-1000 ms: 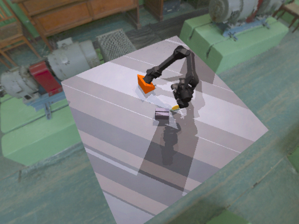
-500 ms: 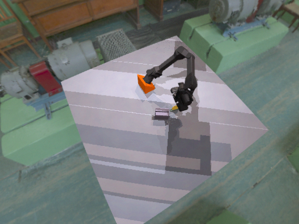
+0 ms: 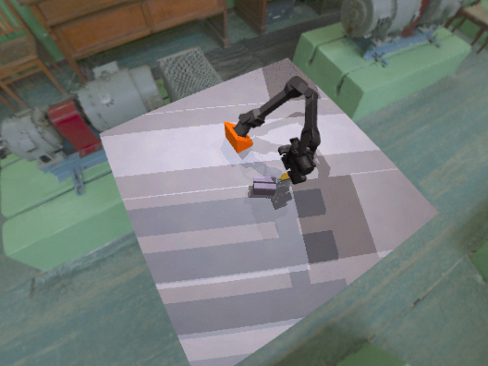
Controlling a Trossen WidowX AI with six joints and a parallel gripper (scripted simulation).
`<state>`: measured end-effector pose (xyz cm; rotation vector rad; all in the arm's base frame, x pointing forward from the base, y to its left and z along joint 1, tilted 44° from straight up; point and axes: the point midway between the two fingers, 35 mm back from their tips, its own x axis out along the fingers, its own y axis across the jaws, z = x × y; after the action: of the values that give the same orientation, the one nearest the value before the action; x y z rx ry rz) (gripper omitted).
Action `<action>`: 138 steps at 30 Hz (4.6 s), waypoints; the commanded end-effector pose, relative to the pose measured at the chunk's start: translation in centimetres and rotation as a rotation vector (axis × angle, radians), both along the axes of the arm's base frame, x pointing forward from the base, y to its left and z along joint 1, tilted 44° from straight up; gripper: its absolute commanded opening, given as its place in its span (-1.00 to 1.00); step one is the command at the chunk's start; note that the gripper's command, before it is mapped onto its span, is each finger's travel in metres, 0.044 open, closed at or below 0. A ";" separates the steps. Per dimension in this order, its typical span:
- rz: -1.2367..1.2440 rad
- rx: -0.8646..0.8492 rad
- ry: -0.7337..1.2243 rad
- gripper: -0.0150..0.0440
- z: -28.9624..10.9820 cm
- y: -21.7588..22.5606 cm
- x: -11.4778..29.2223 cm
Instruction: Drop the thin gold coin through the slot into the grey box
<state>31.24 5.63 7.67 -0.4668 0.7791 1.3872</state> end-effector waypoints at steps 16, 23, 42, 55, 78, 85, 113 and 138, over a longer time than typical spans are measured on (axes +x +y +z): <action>-0.002 0.005 0.013 0.05 -2.5 2.2 -0.2; -0.002 0.006 0.013 0.05 -3.2 3.0 -0.3; -0.001 0.008 0.013 -0.49 -4.0 3.8 -0.4; -0.002 0.004 0.012 -0.49 -2.8 2.5 -0.1; -0.003 0.002 0.014 -0.49 1.4 -1.6 0.0; -0.002 0.005 0.014 -0.49 2.7 -2.8 -0.2; -0.248 -0.002 0.247 -0.49 1.5 -4.6 -0.8; -0.249 -0.006 0.246 -0.49 -3.1 -9.5 -0.3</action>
<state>30.78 -3.23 5.21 -0.1897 1.0073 1.2202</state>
